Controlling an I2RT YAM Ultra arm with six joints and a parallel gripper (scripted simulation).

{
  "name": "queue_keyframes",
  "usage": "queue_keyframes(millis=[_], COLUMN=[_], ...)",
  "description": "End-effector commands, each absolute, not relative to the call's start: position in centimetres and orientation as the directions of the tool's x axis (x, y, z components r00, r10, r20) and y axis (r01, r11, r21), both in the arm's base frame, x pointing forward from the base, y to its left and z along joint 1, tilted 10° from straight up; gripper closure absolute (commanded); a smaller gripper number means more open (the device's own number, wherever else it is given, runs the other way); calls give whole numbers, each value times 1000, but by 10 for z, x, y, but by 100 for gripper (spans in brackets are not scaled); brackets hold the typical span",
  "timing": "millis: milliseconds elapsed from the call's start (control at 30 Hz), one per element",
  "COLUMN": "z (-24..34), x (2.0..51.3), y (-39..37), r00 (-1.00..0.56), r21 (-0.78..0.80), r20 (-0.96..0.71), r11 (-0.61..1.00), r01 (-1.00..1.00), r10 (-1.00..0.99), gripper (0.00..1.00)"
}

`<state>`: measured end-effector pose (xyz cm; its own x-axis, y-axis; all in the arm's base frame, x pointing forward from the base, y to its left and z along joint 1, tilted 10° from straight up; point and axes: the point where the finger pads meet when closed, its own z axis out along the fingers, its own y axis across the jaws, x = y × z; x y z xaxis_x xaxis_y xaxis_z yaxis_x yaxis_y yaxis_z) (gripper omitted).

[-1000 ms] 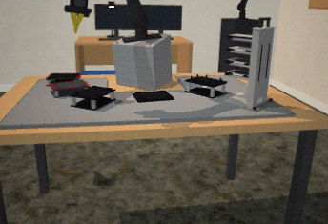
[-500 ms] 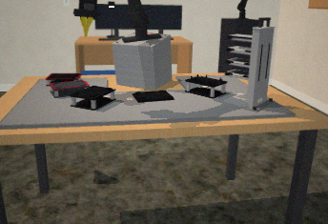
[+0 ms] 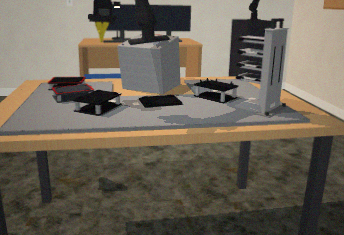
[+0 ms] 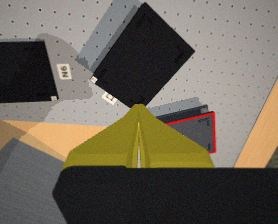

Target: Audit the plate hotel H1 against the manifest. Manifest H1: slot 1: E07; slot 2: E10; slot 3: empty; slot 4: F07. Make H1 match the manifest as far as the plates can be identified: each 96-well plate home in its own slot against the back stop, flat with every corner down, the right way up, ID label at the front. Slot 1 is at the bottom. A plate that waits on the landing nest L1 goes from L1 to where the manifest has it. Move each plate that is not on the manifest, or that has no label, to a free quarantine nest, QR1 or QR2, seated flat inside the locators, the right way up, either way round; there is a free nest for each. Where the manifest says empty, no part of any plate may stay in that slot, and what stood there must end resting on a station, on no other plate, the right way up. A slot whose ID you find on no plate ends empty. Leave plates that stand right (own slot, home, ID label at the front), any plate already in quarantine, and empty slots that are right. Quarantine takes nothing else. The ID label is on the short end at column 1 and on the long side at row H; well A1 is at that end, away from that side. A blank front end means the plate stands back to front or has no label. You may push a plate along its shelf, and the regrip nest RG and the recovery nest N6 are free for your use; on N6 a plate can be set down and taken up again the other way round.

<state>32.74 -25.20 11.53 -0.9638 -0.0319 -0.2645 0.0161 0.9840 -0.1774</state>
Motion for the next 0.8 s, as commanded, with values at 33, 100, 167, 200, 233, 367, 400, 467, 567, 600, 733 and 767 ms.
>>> queue_keyframes(millis=[33,100,167,200,233,367,400,467,567,600,733,767], z=[141,125,123,122,120,129,130,114,111,109,113,103], x=[341,336,337,338,338,344,345,340,340,340,346,340], y=[-244,-235,-229,-226,-223,-218,-217,-207,-198,-195,-186,-179], r00=[-945,-953,-953,-953,-953,-954,-951,-958,-958,-958,-957,-963], r21=[-196,-185,-185,-185,-185,-160,-170,-160,-159,-159,-148,-138], r20=[-326,-302,-302,-302,-303,-300,-308,-286,-286,-286,-289,-268], r11=[979,981,981,981,981,985,983,985,985,985,986,988], r01=[53,50,50,50,50,61,64,61,61,61,75,72], r10=[-14,-8,-8,-8,-8,10,8,13,13,13,29,32], gripper=[100,100,100,100,100,100,100,100,100,100,100,100])
